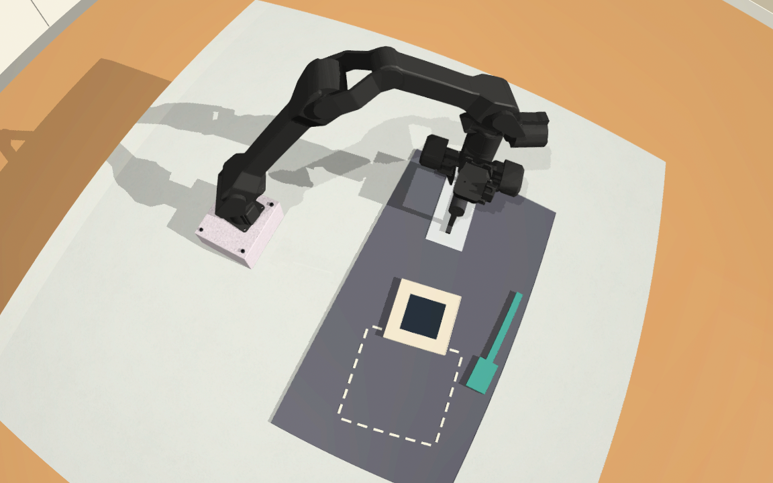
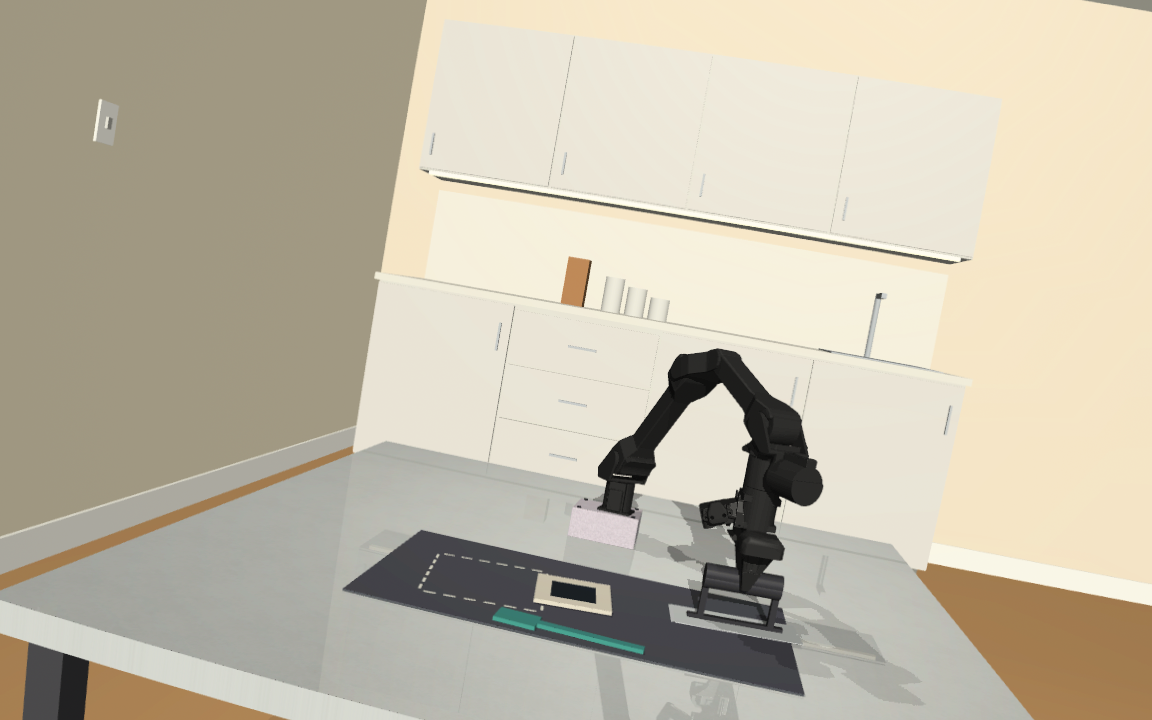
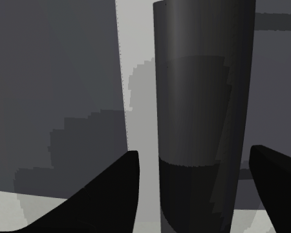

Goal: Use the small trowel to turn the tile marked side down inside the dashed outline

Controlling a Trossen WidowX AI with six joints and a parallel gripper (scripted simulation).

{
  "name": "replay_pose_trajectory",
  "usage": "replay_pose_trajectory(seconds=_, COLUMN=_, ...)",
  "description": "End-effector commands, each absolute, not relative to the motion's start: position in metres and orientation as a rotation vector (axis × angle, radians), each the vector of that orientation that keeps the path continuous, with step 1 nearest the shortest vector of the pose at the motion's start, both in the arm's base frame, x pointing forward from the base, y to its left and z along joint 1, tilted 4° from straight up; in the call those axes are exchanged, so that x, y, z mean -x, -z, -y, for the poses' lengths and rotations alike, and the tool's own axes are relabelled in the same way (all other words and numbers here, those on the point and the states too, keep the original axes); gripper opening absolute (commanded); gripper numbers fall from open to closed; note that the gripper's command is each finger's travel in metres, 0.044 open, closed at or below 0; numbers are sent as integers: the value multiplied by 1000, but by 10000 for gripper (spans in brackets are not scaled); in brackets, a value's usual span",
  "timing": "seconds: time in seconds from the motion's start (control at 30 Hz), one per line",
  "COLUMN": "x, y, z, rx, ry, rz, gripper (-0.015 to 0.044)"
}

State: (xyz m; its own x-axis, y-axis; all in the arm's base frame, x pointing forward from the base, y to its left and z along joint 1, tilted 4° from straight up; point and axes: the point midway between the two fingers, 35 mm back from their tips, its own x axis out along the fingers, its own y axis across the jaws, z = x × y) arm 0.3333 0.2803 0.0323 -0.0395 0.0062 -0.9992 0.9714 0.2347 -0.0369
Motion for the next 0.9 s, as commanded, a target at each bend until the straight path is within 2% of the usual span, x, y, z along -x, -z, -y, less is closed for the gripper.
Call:
replay_pose_trajectory(seconds=0.0, x=-333, y=-32, z=-280, rx=-1016, ry=1052, rz=-1349, gripper=270)
replay_pose_trajectory(seconds=0.5, x=-333, y=-32, z=-280, rx=-1016, ry=1052, rz=-1349, gripper=270)
replay_pose_trajectory(seconds=0.67, x=-333, y=-74, z=-278, rx=-1002, ry=1037, rz=-1357, gripper=270)
replay_pose_trajectory(seconds=0.87, x=-333, y=-77, z=-278, rx=-1001, ry=1037, rz=-1357, gripper=270)
